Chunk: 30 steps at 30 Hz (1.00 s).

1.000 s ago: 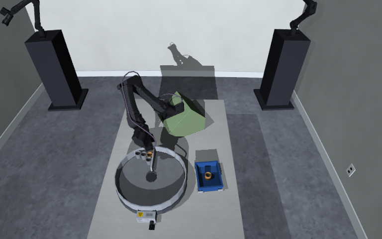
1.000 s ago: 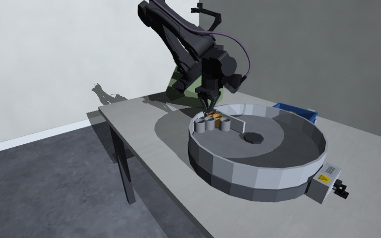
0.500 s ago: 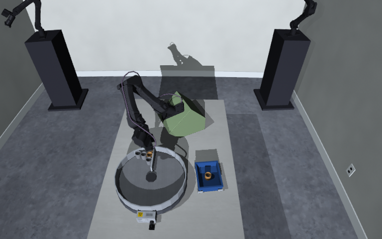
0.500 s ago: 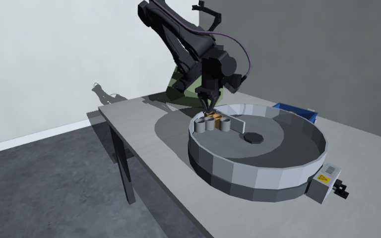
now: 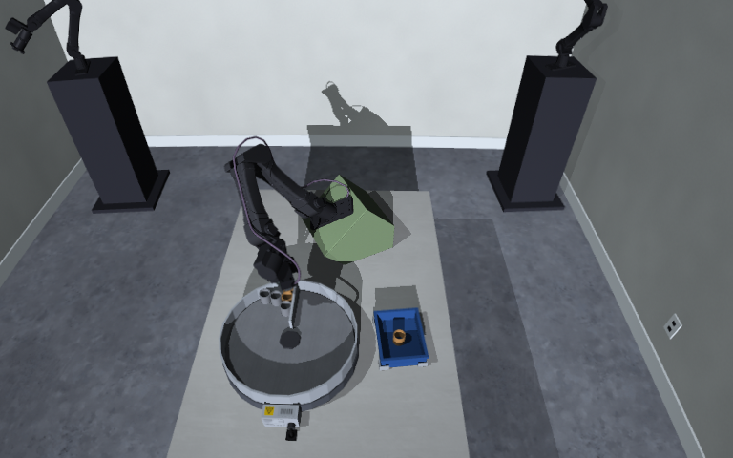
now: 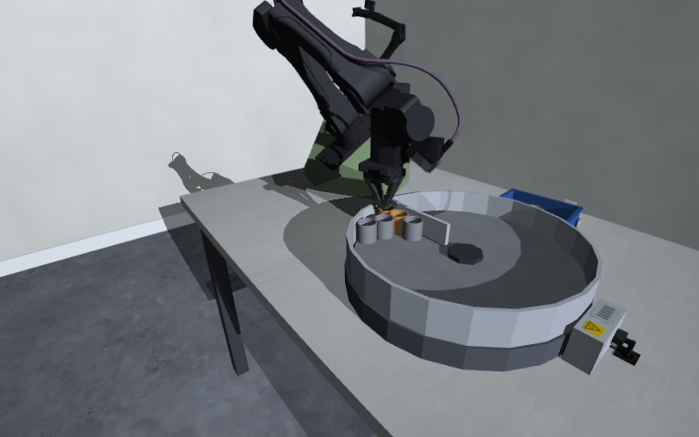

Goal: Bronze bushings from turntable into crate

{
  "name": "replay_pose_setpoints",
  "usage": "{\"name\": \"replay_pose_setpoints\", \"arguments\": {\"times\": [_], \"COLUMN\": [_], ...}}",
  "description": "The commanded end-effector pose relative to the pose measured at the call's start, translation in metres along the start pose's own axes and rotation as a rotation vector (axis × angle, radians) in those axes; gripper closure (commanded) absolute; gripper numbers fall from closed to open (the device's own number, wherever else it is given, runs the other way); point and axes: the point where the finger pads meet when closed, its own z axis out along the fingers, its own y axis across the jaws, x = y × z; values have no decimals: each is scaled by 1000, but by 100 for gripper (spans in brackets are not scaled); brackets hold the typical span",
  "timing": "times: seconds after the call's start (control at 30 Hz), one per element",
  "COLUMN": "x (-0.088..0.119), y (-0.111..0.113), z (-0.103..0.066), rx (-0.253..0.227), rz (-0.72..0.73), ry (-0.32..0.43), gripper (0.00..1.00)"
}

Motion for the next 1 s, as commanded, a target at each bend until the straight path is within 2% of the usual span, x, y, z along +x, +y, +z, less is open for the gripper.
{"name": "replay_pose_setpoints", "arguments": {"times": [0.0,0.97], "x": [-8,-3], "y": [-3,-3], "z": [-4,-2], "rx": [7,7], "rz": [14,16], "ry": [-39,-31], "gripper": [87,87]}}
